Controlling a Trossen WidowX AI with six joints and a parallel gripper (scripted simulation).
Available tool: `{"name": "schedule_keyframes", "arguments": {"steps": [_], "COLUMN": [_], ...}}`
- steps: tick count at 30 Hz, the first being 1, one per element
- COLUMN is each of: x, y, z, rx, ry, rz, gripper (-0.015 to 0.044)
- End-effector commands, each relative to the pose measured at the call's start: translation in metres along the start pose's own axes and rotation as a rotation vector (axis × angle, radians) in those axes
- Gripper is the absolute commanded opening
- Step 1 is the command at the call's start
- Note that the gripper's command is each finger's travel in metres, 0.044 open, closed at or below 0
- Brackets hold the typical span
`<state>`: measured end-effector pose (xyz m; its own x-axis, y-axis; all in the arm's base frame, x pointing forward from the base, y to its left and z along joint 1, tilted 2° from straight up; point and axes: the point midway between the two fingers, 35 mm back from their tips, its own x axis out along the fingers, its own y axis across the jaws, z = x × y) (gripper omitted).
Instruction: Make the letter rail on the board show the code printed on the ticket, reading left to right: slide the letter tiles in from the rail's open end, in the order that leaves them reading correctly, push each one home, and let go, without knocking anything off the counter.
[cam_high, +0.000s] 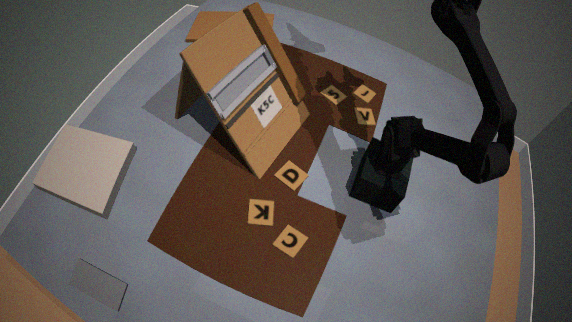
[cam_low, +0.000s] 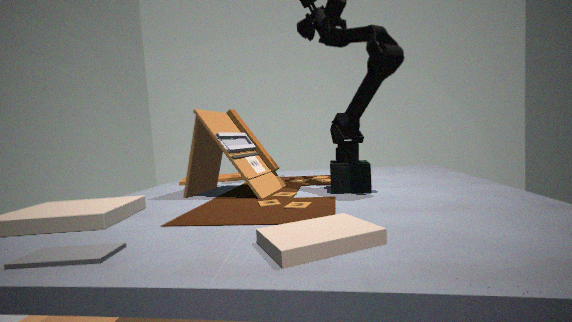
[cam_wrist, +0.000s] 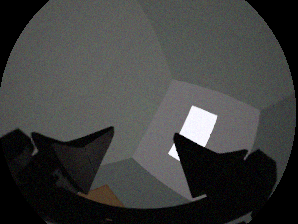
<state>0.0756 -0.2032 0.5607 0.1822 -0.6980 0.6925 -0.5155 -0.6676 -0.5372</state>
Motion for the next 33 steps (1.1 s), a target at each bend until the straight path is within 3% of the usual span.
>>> {"name": "schedule_keyframes", "arguments": {"steps": [1, 11, 16, 25, 33], "x": [-0.001, -0.075, -0.118, -0.206, -0.297], "y": [0.001, 0.022, 0.026, 0.032, 0.043], "z": [0.002, 0.136, 0.18, 0.241, 0.277], "rx": [0.017, 0.911, 1.191, 1.579, 1.79], "ry": [-0.008, -0.438, -0.566, -0.713, -0.722], "rz": [0.002, 0.282, 0.468, 0.892, 1.369], "gripper": [0.0426, 0.044, 0.044, 0.044, 0.044]}}
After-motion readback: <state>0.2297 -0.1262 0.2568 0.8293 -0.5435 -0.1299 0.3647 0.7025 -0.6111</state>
